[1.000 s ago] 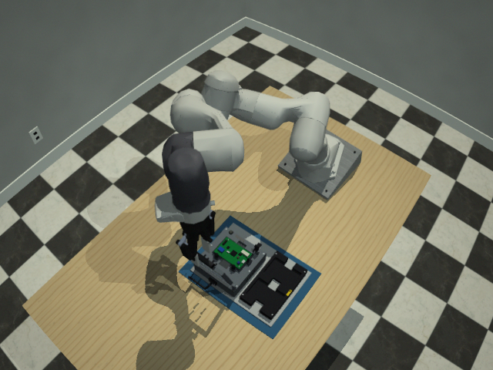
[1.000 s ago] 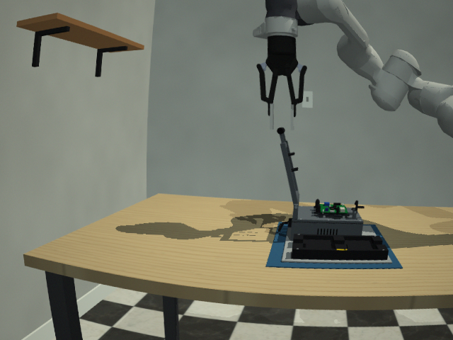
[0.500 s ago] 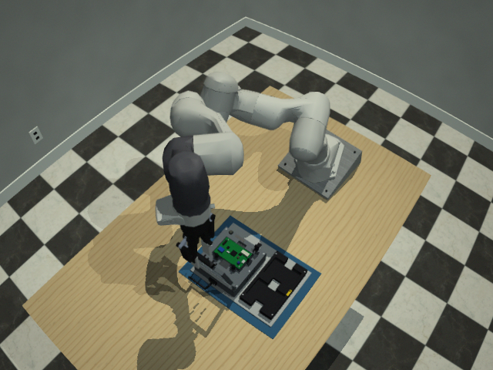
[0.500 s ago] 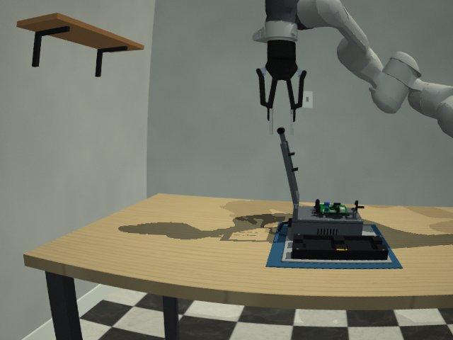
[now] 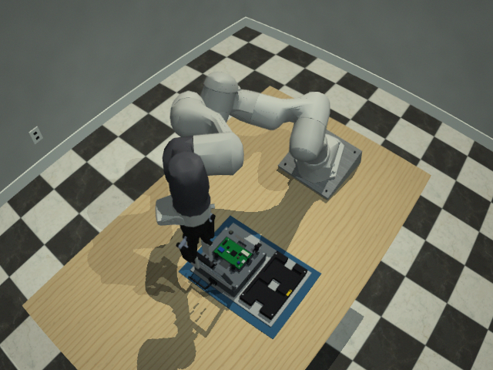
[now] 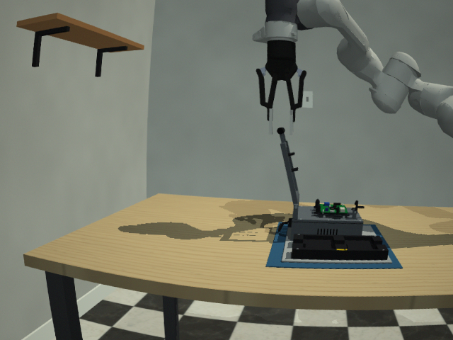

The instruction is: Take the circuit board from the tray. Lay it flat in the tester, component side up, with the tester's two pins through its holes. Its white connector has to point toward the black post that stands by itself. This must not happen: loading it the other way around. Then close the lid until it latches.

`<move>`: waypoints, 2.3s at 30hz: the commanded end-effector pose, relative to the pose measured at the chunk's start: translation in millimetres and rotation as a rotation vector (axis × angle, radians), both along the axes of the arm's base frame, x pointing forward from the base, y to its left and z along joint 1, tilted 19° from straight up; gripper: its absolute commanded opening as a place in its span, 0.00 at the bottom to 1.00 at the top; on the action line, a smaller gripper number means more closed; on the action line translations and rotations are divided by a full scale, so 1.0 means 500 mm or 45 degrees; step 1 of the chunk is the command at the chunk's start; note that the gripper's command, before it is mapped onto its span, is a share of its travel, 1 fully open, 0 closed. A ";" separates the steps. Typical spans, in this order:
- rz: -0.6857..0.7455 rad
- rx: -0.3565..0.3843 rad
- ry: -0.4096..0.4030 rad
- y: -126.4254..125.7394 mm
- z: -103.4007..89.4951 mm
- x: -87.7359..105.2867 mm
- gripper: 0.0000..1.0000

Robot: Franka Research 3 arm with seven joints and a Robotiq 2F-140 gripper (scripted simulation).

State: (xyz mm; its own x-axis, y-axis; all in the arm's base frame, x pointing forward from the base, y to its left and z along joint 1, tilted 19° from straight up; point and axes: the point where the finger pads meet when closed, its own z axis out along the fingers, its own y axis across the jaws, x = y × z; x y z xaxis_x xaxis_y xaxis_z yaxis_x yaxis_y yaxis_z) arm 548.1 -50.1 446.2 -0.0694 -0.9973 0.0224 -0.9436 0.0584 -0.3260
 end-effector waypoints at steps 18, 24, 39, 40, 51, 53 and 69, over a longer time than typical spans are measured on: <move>-0.011 0.001 -0.003 -0.004 -0.001 0.003 0.30; -0.011 0.001 -0.003 -0.004 -0.001 0.003 0.00; -0.011 0.001 -0.003 -0.004 -0.001 0.003 0.00; -0.011 0.001 -0.003 -0.004 -0.001 0.003 0.00; -0.011 0.001 -0.003 -0.004 -0.001 0.003 0.00; -0.011 0.001 -0.003 -0.004 -0.001 0.003 0.00; -0.011 0.001 -0.003 -0.004 -0.001 0.003 0.00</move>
State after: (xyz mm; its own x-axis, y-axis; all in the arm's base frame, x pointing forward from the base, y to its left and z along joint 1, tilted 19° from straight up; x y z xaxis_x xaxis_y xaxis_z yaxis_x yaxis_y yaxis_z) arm 548.1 -50.1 446.3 -0.0712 -0.9972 0.0219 -0.9433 0.0602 -0.3263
